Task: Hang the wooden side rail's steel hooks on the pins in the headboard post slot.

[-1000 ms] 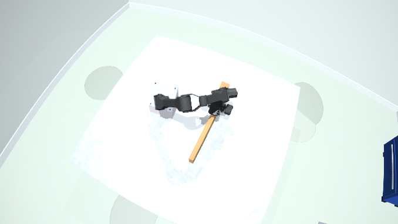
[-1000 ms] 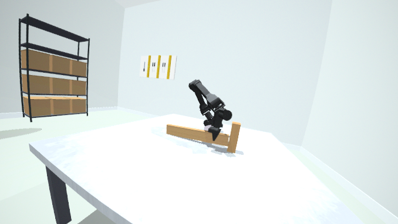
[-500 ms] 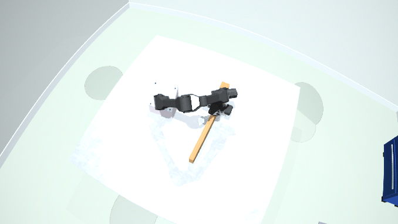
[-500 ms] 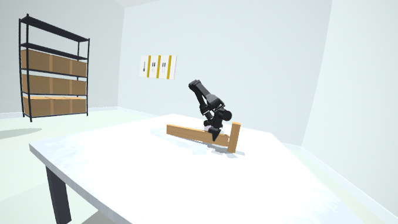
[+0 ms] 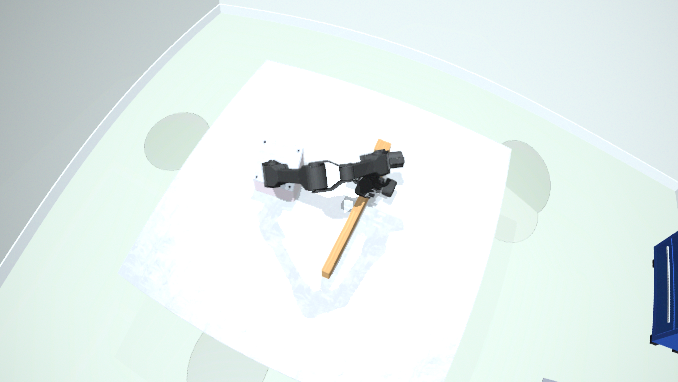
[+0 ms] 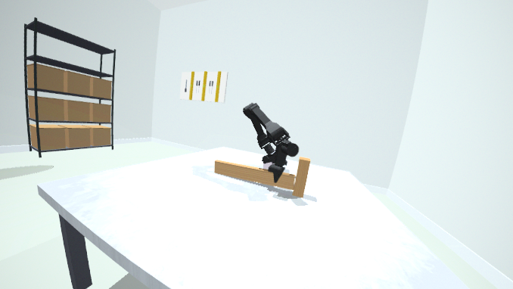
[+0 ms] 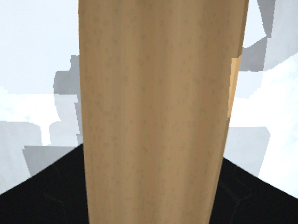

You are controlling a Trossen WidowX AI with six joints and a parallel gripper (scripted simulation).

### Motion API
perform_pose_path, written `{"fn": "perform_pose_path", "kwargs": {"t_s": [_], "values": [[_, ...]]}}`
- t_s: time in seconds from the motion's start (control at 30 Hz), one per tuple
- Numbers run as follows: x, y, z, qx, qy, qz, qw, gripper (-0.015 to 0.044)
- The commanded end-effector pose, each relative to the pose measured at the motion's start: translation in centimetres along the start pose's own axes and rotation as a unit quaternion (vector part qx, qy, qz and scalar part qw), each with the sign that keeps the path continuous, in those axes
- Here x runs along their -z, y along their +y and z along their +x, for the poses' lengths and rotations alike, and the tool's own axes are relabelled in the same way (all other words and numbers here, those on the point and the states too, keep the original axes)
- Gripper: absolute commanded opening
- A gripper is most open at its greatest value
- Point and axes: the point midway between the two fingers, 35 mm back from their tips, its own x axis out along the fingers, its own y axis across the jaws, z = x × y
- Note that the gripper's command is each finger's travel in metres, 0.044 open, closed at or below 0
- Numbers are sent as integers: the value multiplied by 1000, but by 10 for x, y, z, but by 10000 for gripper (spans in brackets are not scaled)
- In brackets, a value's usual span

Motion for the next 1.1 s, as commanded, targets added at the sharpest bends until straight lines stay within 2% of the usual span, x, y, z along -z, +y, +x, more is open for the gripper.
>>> {"fn": "perform_pose_path", "kwargs": {"t_s": [0.0, 0.6, 1.07], "values": [[3, 0, -2, -3, 5, -2, 1000, 0], [3, 0, 1, -3, 5, -2, 1000, 0], [1, -1, -6, 0, 1, -2, 1000, 368]]}}
